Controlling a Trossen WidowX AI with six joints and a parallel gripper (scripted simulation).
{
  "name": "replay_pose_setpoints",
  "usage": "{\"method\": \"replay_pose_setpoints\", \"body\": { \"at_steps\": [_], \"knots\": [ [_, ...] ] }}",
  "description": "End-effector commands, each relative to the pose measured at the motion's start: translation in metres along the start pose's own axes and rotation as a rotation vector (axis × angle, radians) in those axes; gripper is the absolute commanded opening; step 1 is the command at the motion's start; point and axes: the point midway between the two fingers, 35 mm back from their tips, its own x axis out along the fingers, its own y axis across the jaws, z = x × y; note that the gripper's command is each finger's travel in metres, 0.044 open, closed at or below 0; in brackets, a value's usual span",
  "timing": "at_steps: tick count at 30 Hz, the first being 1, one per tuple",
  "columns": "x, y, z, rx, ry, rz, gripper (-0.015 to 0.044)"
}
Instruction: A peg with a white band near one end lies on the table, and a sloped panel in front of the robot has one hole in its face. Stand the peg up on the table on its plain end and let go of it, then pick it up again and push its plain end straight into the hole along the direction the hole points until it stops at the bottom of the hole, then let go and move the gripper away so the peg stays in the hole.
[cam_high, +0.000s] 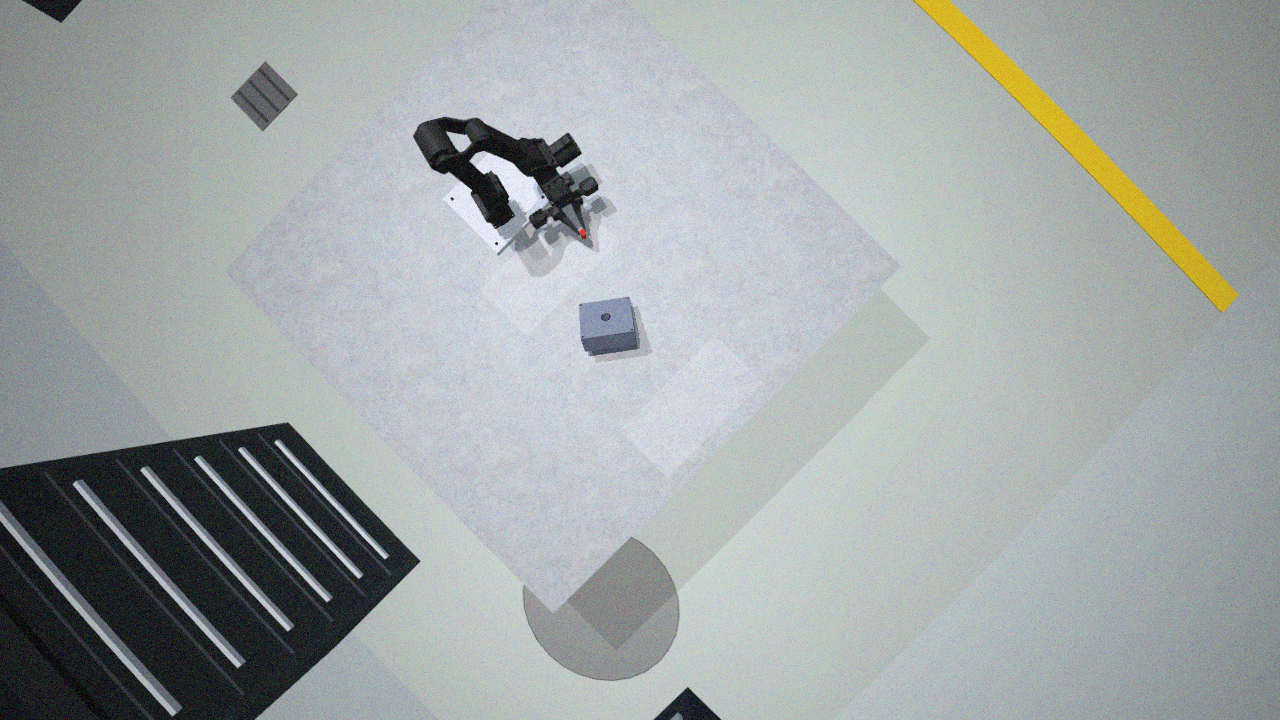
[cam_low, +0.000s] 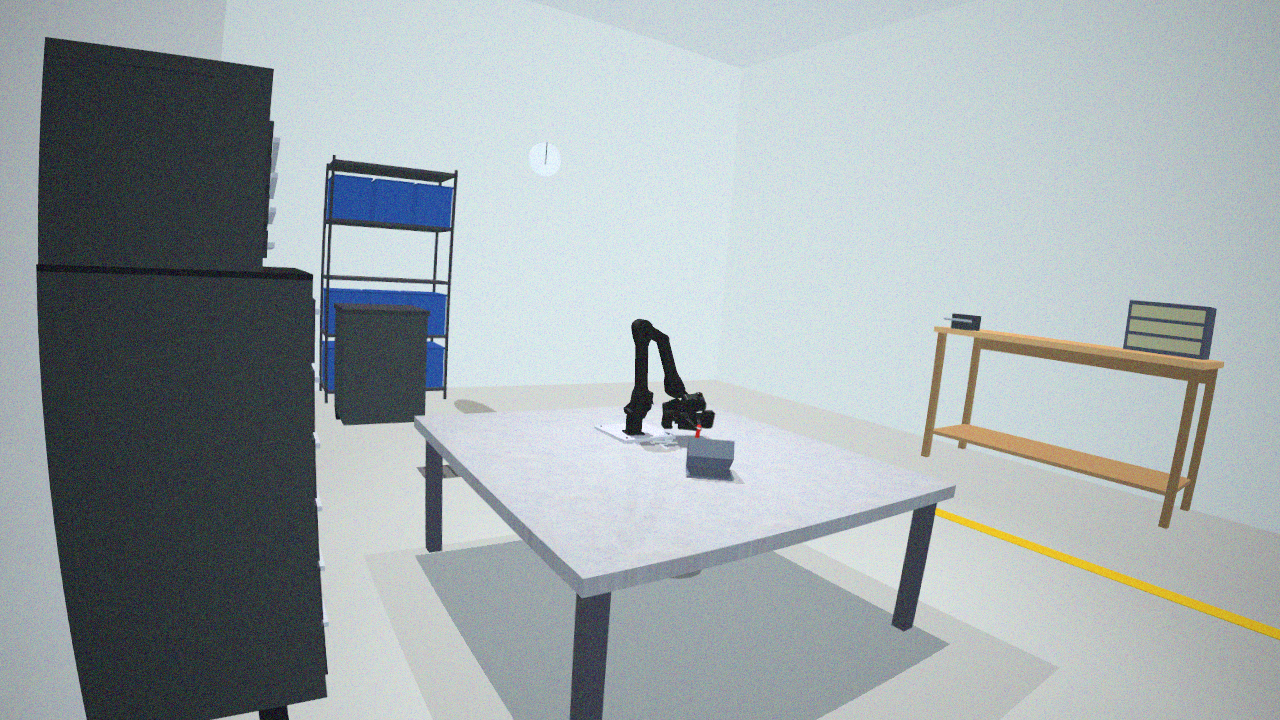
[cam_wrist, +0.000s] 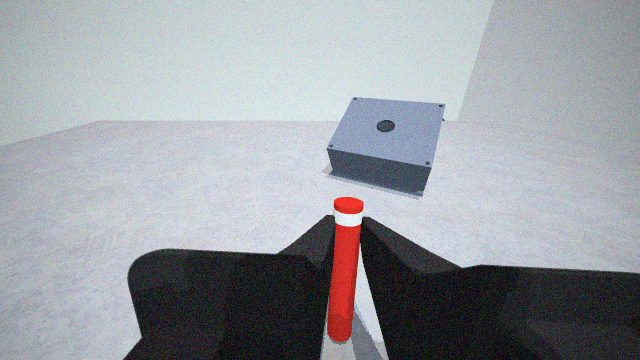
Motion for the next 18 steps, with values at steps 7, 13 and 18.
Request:
{"method": "replay_pose_setpoints", "body": {
  "at_steps": [7, 13, 18],
  "knots": [
    [0.0005, 0.0005, -0.0036, -0.003, 0.000, 0.000, 0.0051],
    [-0.0014, 0.0000, -0.0037, -0.003, -0.003, 0.000, 0.0051],
    [-0.0027, -0.0010, -0.0047, -0.001, -0.008, 0.000, 0.0051]
  ]
}}
